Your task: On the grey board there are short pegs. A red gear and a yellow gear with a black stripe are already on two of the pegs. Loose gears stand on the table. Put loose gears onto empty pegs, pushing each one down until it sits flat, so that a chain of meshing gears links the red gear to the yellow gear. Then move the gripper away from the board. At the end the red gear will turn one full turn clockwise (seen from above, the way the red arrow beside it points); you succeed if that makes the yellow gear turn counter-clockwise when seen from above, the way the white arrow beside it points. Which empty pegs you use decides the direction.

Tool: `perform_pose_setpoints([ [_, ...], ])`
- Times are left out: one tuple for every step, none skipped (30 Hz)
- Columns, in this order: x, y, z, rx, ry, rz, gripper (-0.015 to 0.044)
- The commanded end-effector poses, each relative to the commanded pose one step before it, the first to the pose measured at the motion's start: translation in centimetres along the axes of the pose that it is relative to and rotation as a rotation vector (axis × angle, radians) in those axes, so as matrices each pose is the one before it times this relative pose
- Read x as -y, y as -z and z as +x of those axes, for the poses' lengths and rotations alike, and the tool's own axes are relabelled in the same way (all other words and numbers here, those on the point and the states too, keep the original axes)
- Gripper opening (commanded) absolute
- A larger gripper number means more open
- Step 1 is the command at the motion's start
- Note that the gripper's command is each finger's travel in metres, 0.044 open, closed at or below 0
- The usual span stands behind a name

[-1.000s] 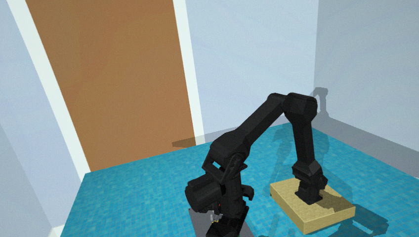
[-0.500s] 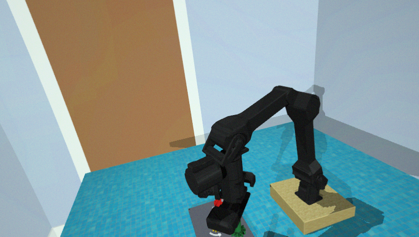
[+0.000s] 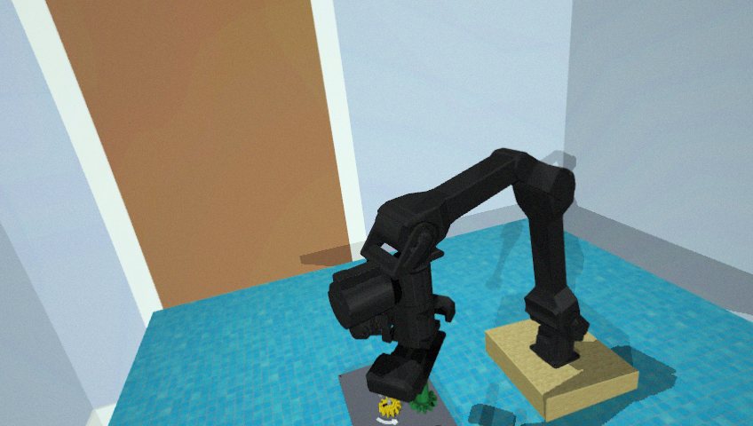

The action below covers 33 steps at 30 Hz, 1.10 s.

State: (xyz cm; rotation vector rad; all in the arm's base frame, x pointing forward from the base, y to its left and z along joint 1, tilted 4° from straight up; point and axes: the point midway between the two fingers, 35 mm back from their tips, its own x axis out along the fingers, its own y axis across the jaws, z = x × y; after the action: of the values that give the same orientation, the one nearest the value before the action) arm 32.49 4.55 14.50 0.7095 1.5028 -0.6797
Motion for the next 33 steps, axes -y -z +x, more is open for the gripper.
perform_pose_setpoints([
  [0.416, -0.967, 0.369, 0.00090, -0.00206, -0.0016, 0.0000],
  [0.114, -0.233, 0.100, 0.00029, 0.00004, 0.0000, 0.0000],
  [0.116, -0.232, 0.100, 0.00028, 0.00005, 0.0000, 0.0000],
  [0.119, -0.231, 0.100, 0.00028, 0.00005, 0.0000, 0.0000],
  [0.121, -0.230, 0.100, 0.00028, 0.00006, 0.0000, 0.0000],
  [0.123, -0.229, 0.101, 0.00027, 0.00006, 0.0000, 0.0000],
  [0.125, -0.227, 0.101, 0.00027, 0.00007, 0.0000, 0.0000],
  [0.127, -0.226, 0.101, 0.00027, 0.00007, 0.0000, 0.0000],
  [0.129, -0.225, 0.101, 0.00026, 0.00008, 0.0000, 0.0000],
  [0.132, -0.224, 0.101, 0.00026, 0.00008, 0.0000, 0.0000],
  [0.134, -0.223, 0.101, 0.00025, 0.00008, 0.0000, 0.0000],
  [0.136, -0.222, 0.101, 0.00025, 0.00009, 0.0000, 0.0000],
  [0.138, -0.221, 0.102, 0.00025, 0.00009, 0.0000, 0.0000],
  [0.140, -0.219, 0.102, 0.00024, 0.00010, 0.0000, 0.0000],
  [0.142, -0.218, 0.102, 0.00024, 0.00010, 0.0000, 0.0000],
  [0.144, -0.217, 0.102, 0.00023, 0.00010, 0.0000, 0.0000],
  [0.146, -0.216, 0.102, 0.00023, 0.00011, 0.0000, 0.0000],
  [0.148, -0.214, 0.102, 0.00023, 0.00011, 0.0000, 0.0000],
  [0.150, -0.213, 0.102, 0.00022, 0.00011, 0.0000, 0.0000],
  [0.152, -0.212, 0.103, 0.00022, 0.00012, 0.0000, 0.0000],
  [0.154, -0.210, 0.103, 0.00021, 0.00012, 0.0000, 0.0000],
  [0.156, -0.209, 0.103, 0.00021, 0.00013, 0.0000, 0.0000],
  [0.158, -0.207, 0.103, 0.00020, 0.00013, 0.0000, 0.0000],
  [0.160, -0.206, 0.103, 0.00020, 0.00013, 0.0000, 0.0000],
  [0.162, -0.205, 0.103, 0.00020, 0.00014, 0.0000, 0.0000],
  [0.164, -0.203, 0.103, 0.00019, 0.00014, 0.0000, 0.0000],
  [0.166, -0.202, 0.104, 0.00019, 0.00014, 0.0000, 0.0000],
  [0.168, -0.200, 0.104, 0.00018, 0.00014, 0.0000, 0.0000],
  [0.170, -0.199, 0.104, 0.00018, 0.00015, 0.0000, 0.0000],
  [0.171, -0.197, 0.104, 0.00017, 0.00015, 0.0000, 0.0000],
  [0.173, -0.196, 0.104, 0.00017, 0.00015, 0.0000, 0.0000],
  [0.175, -0.194, 0.104, 0.00016, 0.00016, 0.0000, 0.0000],
  [0.177, -0.192, 0.104, 0.00016, 0.00016, 0.0000, 0.0000],
])
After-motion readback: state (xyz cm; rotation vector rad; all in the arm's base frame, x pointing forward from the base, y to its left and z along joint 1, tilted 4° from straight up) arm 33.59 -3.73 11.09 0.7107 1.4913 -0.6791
